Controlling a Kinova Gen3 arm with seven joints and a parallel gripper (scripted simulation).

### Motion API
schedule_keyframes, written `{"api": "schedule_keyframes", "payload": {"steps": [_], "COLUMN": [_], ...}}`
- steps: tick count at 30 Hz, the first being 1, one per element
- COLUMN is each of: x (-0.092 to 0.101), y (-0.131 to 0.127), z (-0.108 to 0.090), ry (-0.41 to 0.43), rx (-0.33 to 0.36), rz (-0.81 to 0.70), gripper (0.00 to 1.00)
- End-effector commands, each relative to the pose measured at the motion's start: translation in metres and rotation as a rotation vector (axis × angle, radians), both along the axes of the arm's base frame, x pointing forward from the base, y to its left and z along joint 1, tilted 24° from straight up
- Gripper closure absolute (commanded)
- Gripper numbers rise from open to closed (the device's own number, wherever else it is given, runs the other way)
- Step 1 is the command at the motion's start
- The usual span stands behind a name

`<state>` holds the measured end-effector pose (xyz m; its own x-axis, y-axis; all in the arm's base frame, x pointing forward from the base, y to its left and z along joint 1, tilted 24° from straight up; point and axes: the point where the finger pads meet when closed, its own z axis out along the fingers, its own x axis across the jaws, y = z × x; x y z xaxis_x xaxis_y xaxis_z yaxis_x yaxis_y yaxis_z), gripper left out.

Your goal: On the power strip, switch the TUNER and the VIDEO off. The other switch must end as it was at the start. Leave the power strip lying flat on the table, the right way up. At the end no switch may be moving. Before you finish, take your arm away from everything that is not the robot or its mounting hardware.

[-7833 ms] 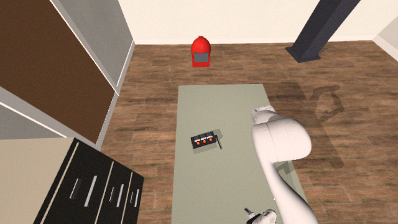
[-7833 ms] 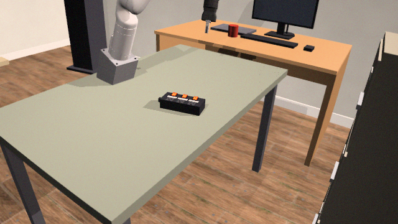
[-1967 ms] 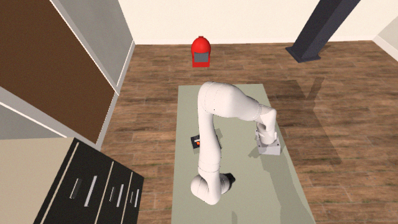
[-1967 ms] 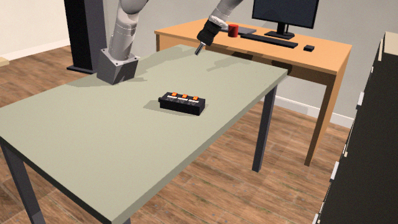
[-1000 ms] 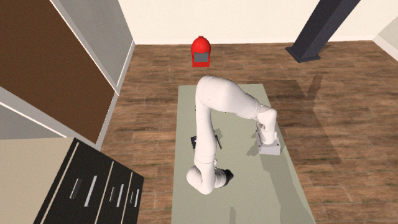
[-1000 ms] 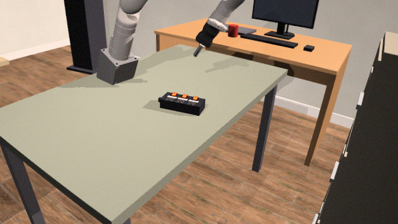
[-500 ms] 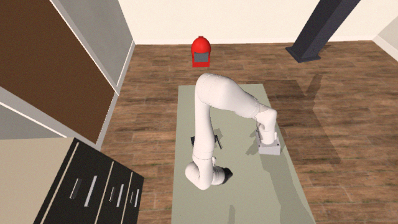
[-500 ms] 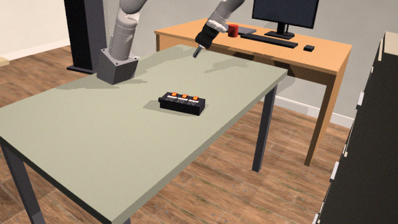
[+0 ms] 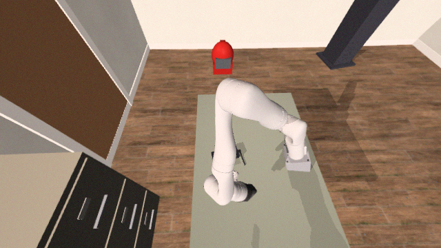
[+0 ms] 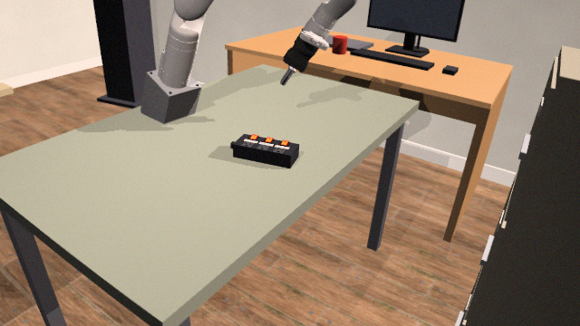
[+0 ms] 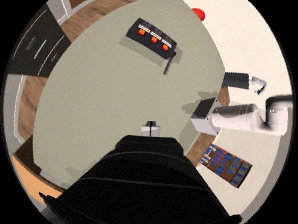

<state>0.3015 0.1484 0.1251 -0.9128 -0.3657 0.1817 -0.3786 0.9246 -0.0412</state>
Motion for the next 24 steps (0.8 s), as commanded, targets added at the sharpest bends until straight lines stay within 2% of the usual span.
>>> {"api": "schedule_keyframes", "payload": {"steps": [1,24], "x": [-0.0001,-0.0010], "y": [-0.0025,-0.0116], "z": [0.0006,-0.0010], "ry": [0.001,0.012], "rx": [0.029,0.059], "rz": [-0.003,-0.002], "gripper": [1.00,1.00]}}
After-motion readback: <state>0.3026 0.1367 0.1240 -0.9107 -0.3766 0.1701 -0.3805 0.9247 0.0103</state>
